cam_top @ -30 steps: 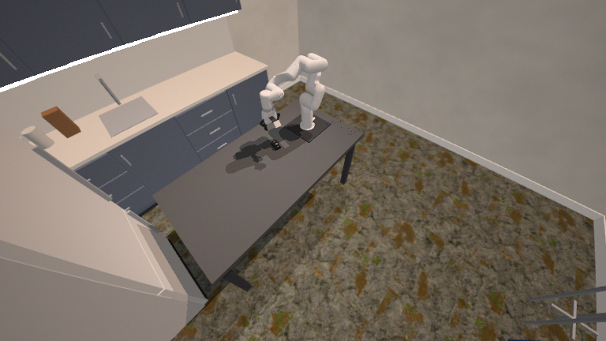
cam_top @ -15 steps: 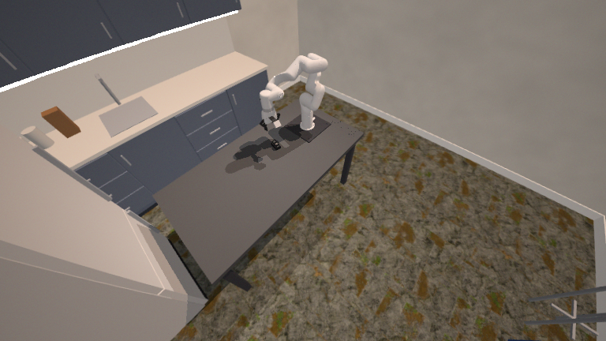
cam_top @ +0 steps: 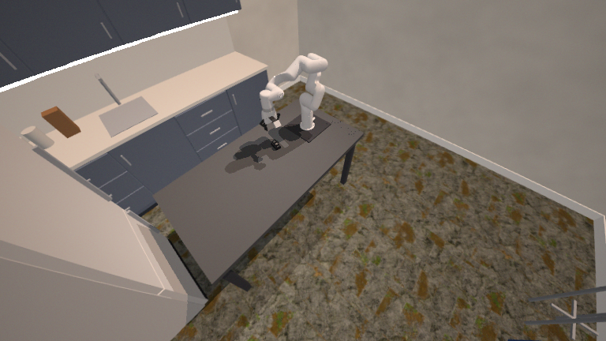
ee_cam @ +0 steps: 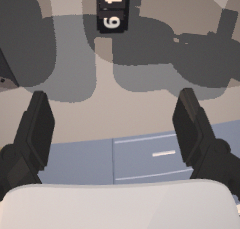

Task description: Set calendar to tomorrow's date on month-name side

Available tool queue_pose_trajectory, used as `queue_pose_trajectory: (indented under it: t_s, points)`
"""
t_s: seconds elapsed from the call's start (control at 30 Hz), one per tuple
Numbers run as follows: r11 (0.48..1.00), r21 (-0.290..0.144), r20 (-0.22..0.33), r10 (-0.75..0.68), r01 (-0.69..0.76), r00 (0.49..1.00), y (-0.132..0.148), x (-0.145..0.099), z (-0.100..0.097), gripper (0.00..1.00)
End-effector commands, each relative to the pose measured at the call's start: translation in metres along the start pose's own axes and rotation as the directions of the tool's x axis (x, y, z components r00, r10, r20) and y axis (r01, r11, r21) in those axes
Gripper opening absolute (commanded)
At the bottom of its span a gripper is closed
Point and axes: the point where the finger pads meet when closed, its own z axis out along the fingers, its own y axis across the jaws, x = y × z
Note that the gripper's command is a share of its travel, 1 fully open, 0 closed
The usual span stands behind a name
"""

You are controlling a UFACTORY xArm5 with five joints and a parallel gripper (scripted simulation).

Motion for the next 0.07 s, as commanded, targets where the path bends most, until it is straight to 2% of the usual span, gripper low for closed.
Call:
queue_pose_trajectory:
  t_s: [0.0,0.03]
  points:
    - [1.0,-0.004,0.0,0.0,0.0,1.0,0.001,0.0,-0.0012,1.0]
    - [1.0,-0.004,0.0,0.0,0.0,1.0,0.001,0.0,-0.0012,1.0]
